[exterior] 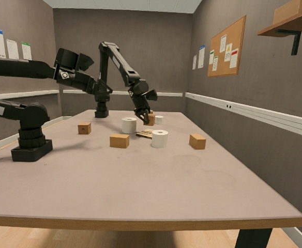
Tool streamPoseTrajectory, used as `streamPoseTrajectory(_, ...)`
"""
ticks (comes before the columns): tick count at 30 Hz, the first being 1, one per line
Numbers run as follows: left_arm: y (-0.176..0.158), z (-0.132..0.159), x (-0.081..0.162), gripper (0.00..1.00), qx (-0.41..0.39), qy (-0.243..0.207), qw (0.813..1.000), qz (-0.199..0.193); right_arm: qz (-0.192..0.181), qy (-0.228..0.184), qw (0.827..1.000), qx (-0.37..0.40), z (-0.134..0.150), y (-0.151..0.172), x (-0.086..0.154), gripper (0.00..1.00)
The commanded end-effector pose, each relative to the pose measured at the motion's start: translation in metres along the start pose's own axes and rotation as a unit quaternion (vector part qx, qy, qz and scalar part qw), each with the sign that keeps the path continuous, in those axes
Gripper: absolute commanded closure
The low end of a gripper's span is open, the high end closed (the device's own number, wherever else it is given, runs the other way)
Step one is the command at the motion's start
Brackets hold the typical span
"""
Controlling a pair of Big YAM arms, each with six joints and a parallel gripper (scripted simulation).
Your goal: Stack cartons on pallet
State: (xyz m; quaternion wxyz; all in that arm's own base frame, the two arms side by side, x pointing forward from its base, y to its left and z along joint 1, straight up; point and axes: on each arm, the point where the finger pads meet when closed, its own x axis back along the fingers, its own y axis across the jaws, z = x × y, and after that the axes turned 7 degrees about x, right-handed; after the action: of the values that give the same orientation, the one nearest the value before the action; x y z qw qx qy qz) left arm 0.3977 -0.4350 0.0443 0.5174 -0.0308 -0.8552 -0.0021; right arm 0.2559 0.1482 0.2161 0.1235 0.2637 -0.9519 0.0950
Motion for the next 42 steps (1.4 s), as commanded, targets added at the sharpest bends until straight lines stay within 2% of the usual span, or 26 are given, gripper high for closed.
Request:
streamPoseTrajectory(1,-0.009,-0.035,0.012,0.5,0.025,-0.018,0.999,0.012,0.002,-0.007,1.0,0.0,-0.008,-0.002,0.001,0.0)
streamPoseTrajectory(2,-0.01,-0.034,0.005,0.5,0.022,-0.012,1.0,0.007,0.002,-0.007,1.0,0.0,-0.008,-0.002,0.001,0.0)
streamPoseTrajectory(4,-0.01,-0.034,0.005,0.5,0.022,-0.012,1.0,0.007,0.002,-0.007,1.0,0.0,-0.008,-0.002,0.001,0.0)
streamPoseTrajectory(9,-0.013,-0.05,0.017,0.5,0.025,-0.018,0.999,0.013,0.002,-0.007,1.0,0.0,-0.008,-0.002,0.001,0.0)
streamPoseTrajectory(12,-0.015,-0.027,0.002,0.5,0.02,-0.012,1.0,0.011,0.002,-0.007,1.0,0.0,-0.008,-0.002,0.001,0.0)
streamPoseTrajectory(19,-0.013,-0.011,-0.012,0.5,0.016,-0.009,1.0,0.008,0.002,-0.007,1.0,0.0,-0.008,-0.002,0.001,0.0)
streamPoseTrajectory(36,-0.012,0.003,-0.032,0.5,0.017,-0.011,1.0,0.011,0.002,-0.007,1.0,0.0,-0.008,-0.002,0.001,0.0)
streamPoseTrajectory(38,-0.012,0.003,-0.032,0.5,0.017,-0.011,1.0,0.011,0.002,-0.007,1.0,0.0,-0.008,-0.002,0.001,0.0)
streamPoseTrajectory(39,-0.014,-0.002,-0.024,0.5,0.019,-0.017,1.0,0.017,0.002,-0.007,1.0,0.0,-0.008,-0.002,0.001,0.0)
streamPoseTrajectory(42,-0.011,0.008,-0.037,0.5,0.017,-0.011,1.0,0.011,0.002,-0.007,1.0,0.0,-0.008,-0.002,0.001,0.0)
